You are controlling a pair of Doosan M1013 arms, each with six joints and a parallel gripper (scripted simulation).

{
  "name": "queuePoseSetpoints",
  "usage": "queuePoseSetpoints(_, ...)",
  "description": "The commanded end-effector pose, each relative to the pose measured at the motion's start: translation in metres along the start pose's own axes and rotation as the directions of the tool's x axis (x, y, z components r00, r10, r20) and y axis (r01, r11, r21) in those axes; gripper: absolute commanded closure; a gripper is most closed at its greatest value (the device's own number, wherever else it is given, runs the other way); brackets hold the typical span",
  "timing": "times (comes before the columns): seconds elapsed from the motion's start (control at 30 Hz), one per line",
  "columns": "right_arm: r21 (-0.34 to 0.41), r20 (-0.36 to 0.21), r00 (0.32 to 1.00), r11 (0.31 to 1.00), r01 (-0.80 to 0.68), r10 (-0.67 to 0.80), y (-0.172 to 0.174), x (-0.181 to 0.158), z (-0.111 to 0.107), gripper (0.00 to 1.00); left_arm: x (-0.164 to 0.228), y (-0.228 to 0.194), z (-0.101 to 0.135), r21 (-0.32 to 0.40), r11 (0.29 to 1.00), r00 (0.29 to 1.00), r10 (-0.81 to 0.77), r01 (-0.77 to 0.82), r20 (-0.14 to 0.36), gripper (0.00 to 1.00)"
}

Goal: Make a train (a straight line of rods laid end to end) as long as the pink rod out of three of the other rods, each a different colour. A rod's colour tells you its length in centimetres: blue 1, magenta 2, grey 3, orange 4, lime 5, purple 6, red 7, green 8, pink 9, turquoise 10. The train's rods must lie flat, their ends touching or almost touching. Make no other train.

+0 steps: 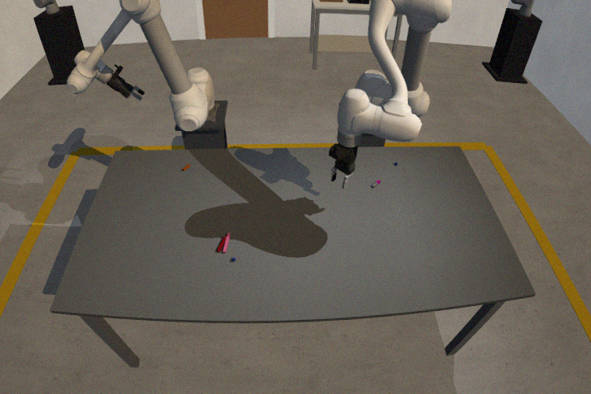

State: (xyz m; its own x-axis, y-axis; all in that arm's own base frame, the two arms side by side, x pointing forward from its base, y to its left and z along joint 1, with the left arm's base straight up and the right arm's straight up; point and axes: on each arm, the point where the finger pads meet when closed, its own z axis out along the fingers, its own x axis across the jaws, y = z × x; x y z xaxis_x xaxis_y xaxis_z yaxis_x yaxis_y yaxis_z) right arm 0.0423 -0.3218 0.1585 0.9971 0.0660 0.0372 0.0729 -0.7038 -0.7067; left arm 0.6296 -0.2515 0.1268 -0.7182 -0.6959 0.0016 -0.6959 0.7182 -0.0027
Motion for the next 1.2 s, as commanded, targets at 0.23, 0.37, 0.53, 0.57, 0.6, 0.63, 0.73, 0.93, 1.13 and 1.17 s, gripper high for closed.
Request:
queuePoseSetpoints(0.23, -0.001, 0.000, 1.000, 1.000, 0.000, 0.000, 0.000, 0.000, 0.000, 0.00, 0.069, -0.100, -0.002, -0.001, 1.000, 1.000, -0.030, 0.030, 0.002, 0.00)
queuePoseSetpoints(0.37, -0.001, 0.000, 1.000, 1.000, 0.000, 0.000, 0.000, 0.000, 0.000, 0.00, 0.084, -0.117, -0.002, -0.001, 0.999, 0.999, -0.035, 0.035, 0.002, 0.00)
queuePoseSetpoints(0.53, -0.001, 0.000, 1.000, 1.000, 0.000, 0.000, 0.000, 0.000, 0.000, 0.00, 0.135, -0.164, -0.001, -0.001, 0.999, 0.999, -0.051, 0.051, 0.002, 0.00)
queuePoseSetpoints(0.57, -0.001, 0.000, 1.000, 1.000, 0.000, 0.000, 0.000, 0.000, 0.000, 0.00, 0.144, -0.172, 0.000, -0.001, 0.999, 0.999, -0.053, 0.053, 0.002, 0.00)
queuePoseSetpoints(0.6, -0.001, 0.000, 1.000, 1.000, 0.000, 0.000, 0.000, 0.000, 0.000, 0.00, 0.153, -0.179, 0.000, -0.001, 0.998, 0.998, -0.056, 0.056, 0.002, 0.00)
queuePoseSetpoints(0.63, -0.001, 0.000, 1.000, 1.000, 0.000, 0.000, 0.000, 0.000, 0.000, 0.00, 0.162, -0.186, 0.001, -0.001, 0.998, 0.998, -0.059, 0.059, 0.002, 0.00)
queuePoseSetpoints(0.73, -0.001, 0.000, 1.000, 1.000, 0.000, 0.000, 0.000, 0.000, 0.000, 0.00, 0.190, -0.206, 0.002, -0.001, 0.998, 0.998, -0.066, 0.066, 0.002, 0.00)
queuePoseSetpoints(0.93, -0.001, 0.000, 1.000, 1.000, 0.000, 0.000, 0.000, 0.000, 0.000, 0.00, 0.230, -0.231, 0.004, -0.001, 0.997, 0.997, -0.076, 0.076, 0.002, 0.00)
queuePoseSetpoints(1.13, -0.001, 0.000, 1.000, 1.000, 0.000, 0.000, 0.000, 0.000, 0.000, 0.00, 0.303, -0.267, 0.009, -0.001, 0.996, 0.996, -0.094, 0.094, 0.002, 0.00)
queuePoseSetpoints(1.17, -0.001, 0.000, 1.000, 1.000, 0.000, 0.000, 0.000, 0.000, 0.000, 0.00, 0.313, -0.271, 0.010, -0.001, 0.995, 0.995, -0.096, 0.096, 0.002, 0.00)
